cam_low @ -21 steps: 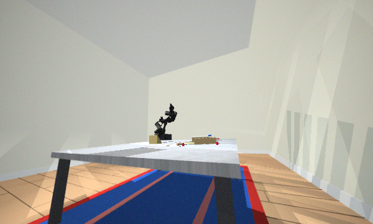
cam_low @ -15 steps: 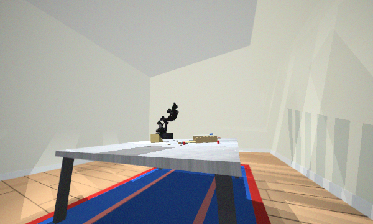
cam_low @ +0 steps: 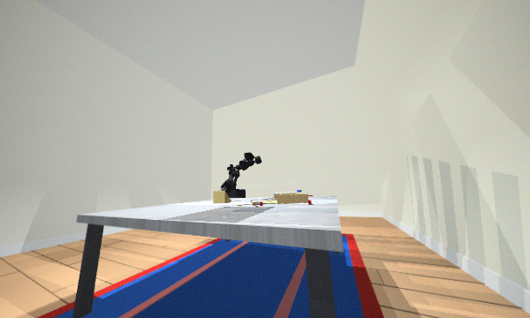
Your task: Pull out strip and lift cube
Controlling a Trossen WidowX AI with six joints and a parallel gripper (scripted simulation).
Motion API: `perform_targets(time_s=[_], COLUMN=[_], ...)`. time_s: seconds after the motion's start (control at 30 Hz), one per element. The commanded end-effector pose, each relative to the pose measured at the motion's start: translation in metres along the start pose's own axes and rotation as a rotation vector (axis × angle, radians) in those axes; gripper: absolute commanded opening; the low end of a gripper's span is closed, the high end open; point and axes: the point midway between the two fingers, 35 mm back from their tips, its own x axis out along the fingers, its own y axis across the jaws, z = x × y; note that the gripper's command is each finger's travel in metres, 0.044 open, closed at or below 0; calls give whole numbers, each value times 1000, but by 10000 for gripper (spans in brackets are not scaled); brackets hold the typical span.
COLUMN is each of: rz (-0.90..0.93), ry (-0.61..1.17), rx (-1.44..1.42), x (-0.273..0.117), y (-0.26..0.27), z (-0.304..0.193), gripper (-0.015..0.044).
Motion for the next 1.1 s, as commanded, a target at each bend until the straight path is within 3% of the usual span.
perform_targets(time_s=[0.0, 0.13, 1.07], rz=[391, 582, 586], ry=[636, 722, 723], rx=[-445, -488, -489], x=[2, -9, -10], y=[-14, -13, -13], z=[-83, -93, -93], gripper=[400, 400, 400])
